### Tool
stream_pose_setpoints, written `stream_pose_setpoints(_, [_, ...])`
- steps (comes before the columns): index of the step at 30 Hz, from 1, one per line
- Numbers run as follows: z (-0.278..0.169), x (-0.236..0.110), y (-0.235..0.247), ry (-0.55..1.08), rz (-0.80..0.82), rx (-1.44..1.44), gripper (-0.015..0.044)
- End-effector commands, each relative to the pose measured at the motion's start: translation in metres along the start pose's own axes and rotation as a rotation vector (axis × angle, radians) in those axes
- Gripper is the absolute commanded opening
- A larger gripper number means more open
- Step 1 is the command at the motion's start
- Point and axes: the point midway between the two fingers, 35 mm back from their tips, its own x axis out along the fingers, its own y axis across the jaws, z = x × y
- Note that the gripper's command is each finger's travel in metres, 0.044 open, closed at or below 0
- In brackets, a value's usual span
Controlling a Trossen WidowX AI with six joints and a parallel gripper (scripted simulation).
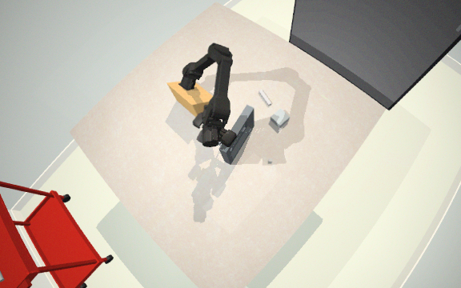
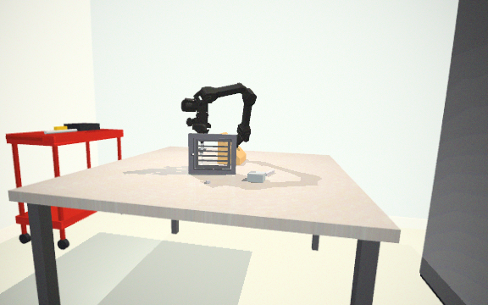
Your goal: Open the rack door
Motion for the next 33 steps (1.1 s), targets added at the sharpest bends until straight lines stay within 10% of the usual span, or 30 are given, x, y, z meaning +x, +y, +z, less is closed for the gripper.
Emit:
stream_pose_setpoints(1, [-0.0004,0.0005,0.0002,0.003,0.001,0.205,0.0013])
stream_pose_setpoints(14, [-0.0004,0.0005,0.0002,0.003,0.001,0.278,0.0013])
stream_pose_setpoints(24, [-0.0004,0.0005,0.0002,0.003,0.001,0.278,0.0275])
stream_pose_setpoints(33, [-0.0004,0.0005,0.0002,0.003,0.002,-0.044,0.0284])
